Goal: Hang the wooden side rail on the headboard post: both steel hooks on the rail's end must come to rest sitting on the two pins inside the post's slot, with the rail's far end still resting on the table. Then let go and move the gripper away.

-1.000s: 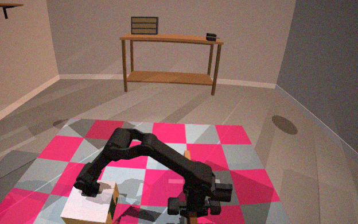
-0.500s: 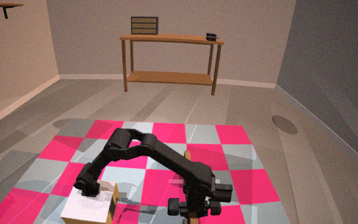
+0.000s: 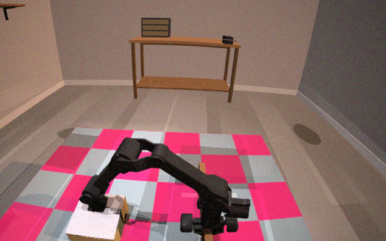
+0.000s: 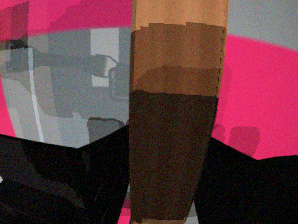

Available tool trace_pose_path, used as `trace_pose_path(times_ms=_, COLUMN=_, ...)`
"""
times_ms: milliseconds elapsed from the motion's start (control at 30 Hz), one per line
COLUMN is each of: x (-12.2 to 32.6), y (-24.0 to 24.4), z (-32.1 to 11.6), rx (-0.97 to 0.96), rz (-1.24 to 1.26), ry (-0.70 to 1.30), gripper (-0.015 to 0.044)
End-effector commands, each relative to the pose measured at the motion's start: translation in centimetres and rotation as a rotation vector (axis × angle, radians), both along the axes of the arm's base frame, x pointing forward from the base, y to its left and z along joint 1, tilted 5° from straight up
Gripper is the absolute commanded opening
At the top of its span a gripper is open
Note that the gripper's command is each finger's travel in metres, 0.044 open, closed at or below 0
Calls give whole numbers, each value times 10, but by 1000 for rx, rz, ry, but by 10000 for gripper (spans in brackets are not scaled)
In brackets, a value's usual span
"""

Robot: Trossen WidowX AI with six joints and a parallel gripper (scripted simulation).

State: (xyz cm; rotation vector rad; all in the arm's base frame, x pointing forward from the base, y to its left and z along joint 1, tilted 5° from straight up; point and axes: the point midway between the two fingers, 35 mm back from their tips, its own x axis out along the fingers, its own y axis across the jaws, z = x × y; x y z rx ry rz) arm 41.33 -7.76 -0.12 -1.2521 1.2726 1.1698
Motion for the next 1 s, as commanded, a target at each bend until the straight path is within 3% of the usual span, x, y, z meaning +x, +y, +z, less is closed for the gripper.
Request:
trace_pose_path(times_ms=0, x=1, y=-2, z=2, rx=-4, rz=4, ry=-6, gripper=0)
trace_pose_path(times_ms=967, x=3, y=-4, z=4, rx=-4, rz=4, ry=-7, gripper=0)
